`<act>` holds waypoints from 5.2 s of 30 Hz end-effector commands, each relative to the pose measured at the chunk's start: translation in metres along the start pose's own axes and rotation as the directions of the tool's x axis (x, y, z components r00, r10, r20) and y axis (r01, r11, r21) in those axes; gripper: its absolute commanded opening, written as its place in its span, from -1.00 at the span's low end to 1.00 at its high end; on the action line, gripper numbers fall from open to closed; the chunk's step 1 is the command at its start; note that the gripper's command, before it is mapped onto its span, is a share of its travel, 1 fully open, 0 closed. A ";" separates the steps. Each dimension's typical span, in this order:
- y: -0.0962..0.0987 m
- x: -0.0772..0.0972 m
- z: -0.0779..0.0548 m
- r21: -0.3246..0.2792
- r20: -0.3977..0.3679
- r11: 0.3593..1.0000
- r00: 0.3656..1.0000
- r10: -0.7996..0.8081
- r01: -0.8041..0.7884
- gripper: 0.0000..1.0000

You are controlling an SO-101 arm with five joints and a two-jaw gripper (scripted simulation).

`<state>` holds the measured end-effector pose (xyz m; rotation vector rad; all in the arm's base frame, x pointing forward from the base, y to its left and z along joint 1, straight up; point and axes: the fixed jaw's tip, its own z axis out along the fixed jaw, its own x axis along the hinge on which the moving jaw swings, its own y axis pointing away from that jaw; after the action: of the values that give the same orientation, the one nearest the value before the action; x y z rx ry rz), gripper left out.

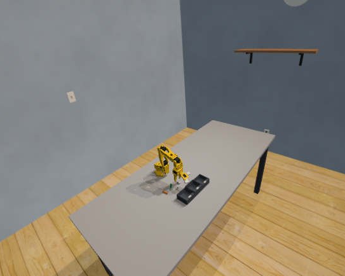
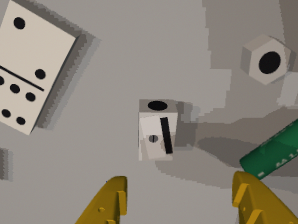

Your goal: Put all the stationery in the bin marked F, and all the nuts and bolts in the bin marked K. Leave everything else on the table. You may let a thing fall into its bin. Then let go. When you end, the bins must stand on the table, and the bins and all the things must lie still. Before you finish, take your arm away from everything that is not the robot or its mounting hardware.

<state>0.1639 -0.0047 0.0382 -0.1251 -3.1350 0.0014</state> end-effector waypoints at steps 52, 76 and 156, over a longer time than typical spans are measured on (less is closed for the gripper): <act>-0.001 -0.002 0.030 -0.001 0.017 1.000 1.000 -0.002 0.002 -0.59; -0.001 -0.002 0.030 -0.001 0.017 1.000 1.000 -0.002 0.002 -0.91; -0.004 -0.009 -0.022 0.000 0.034 1.000 0.999 -0.005 0.005 -1.00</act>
<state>0.1632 -0.0086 0.0517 -0.1243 -3.1181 -0.0002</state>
